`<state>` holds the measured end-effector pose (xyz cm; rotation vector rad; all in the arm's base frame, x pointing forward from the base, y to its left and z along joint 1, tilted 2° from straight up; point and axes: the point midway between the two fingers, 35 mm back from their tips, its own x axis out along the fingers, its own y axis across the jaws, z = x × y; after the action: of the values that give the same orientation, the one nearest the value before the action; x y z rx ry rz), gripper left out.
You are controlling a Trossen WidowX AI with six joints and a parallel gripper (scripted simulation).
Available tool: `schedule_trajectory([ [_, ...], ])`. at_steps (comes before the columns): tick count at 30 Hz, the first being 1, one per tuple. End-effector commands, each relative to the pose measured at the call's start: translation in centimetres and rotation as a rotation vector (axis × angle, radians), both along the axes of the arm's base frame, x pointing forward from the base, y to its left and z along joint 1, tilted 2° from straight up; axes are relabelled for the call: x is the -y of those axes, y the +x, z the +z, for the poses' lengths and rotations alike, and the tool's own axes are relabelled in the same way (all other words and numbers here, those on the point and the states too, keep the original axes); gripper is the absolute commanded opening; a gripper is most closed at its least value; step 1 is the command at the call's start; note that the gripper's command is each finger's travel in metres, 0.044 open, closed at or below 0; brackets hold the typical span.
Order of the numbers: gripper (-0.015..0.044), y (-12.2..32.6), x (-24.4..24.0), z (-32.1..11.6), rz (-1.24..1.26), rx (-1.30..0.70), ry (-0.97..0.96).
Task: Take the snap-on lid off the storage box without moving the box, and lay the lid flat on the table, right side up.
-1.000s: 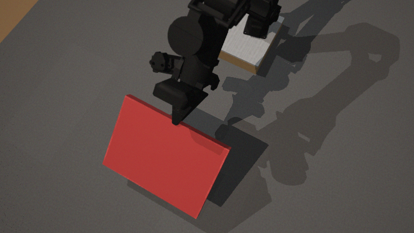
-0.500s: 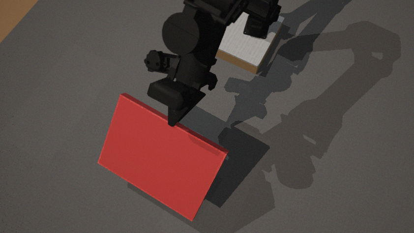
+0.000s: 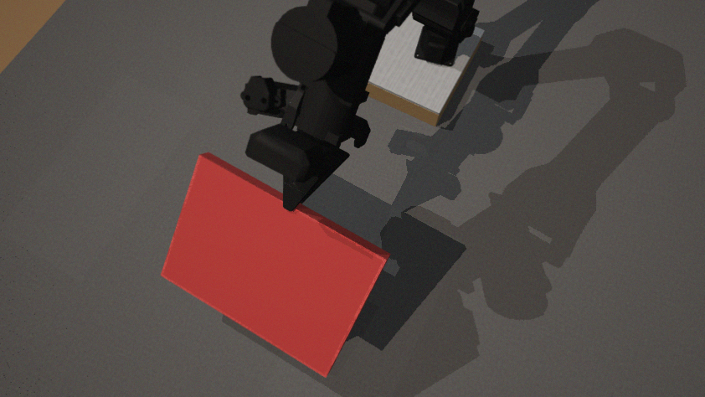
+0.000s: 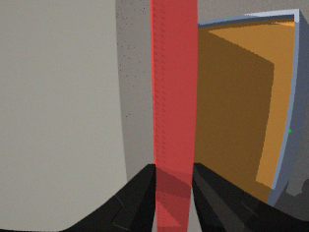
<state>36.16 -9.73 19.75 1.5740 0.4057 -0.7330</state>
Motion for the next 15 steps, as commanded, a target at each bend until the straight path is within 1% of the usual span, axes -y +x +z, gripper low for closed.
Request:
schedule_trajectory([
  [1, 0.0, 0.2, 0.1, 1.2, -0.005, 0.015, -0.002],
  [10, 0.0, 0.2, 0.1, 2.3, -0.005, 0.015, -0.002],
  [15, 0.0, 0.1, 0.1, 2.1, -0.005, 0.015, -0.002],
])
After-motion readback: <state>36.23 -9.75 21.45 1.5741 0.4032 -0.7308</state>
